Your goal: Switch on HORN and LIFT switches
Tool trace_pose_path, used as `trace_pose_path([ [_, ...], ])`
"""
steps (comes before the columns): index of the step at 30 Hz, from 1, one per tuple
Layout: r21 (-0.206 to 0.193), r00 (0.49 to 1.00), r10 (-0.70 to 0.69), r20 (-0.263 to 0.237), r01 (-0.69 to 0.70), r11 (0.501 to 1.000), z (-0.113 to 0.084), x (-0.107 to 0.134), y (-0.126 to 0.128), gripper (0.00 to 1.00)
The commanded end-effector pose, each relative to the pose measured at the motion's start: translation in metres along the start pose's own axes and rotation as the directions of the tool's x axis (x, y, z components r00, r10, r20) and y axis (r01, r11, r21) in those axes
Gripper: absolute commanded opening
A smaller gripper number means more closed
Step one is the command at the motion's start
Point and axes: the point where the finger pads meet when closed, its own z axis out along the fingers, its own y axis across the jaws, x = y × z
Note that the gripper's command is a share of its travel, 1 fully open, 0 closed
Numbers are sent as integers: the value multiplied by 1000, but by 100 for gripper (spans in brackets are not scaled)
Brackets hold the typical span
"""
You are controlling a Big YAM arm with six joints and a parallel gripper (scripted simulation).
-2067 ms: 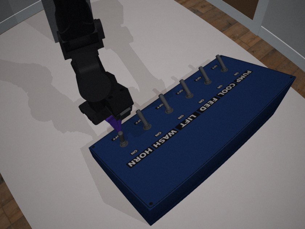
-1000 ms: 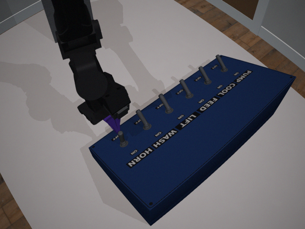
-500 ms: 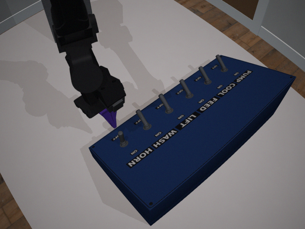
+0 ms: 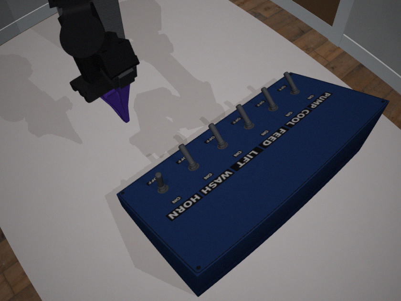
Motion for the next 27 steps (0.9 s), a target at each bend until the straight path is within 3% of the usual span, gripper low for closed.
trace_pose_path([
  [1, 0, 1000, -9, -7, 9, 1000, -13, 3, -1, 0],
  [6, 1, 1000, -10, -3, 10, 1000, -22, 2, 0, 0],
  [9, -8, 1000, -12, 5, 12, 1000, -13, -1, 3, 0],
  [14, -19, 1000, 9, -16, -9, 1000, -14, 22, 55, 0],
  [16, -19, 1000, 9, -16, -9, 1000, -14, 22, 55, 0],
  [20, -23, 1000, 3, -22, -4, 1000, -21, 41, 122, 0],
  [22, -24, 1000, 1, -22, -2, 1000, -28, 46, 142, 0],
  [25, -24, 1000, 0, -22, -1, 1000, -30, 48, 149, 0],
  [26, 13, 1000, 14, 18, -14, 1000, -22, 32, 134, 0],
  [27, 18, 999, 18, 37, -19, 1000, -15, 26, 134, 0],
])
